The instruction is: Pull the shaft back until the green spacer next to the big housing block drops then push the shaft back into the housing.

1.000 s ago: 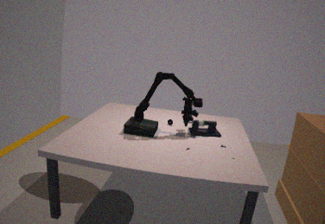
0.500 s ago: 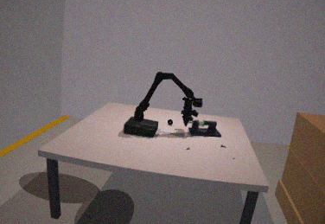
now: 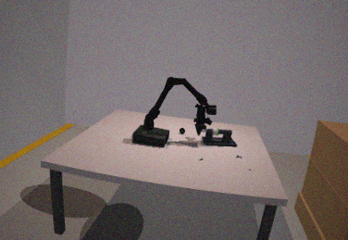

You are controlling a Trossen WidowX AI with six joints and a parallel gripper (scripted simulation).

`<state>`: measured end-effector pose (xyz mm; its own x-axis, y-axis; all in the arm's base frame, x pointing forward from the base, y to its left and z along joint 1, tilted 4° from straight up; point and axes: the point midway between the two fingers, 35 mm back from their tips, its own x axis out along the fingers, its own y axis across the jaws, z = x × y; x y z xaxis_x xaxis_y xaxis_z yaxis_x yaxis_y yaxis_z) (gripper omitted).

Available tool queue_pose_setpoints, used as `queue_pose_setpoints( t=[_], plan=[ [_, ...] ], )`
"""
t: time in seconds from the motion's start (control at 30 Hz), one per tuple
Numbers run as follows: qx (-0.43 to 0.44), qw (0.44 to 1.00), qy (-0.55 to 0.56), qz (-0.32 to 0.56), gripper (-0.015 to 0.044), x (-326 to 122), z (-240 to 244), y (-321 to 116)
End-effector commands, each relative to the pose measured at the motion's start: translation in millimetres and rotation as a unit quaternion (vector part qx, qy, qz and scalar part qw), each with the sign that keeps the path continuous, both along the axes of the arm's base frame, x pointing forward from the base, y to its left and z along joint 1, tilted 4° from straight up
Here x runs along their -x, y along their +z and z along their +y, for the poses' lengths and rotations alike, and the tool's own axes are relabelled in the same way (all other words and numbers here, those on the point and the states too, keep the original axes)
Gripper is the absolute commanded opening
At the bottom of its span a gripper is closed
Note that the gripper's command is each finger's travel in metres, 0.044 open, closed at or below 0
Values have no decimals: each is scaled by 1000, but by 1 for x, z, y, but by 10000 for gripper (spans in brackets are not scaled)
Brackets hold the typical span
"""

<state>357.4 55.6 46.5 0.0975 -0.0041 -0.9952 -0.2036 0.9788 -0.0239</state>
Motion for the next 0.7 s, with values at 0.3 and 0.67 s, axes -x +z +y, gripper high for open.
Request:
queue_pose_setpoints(
  t=[0.3,0.67],
  plan=[
    [1,1000,1,2,0,3,-1,-1],
    [1,1000,1,2,0,4,-1,-1]
  ],
)
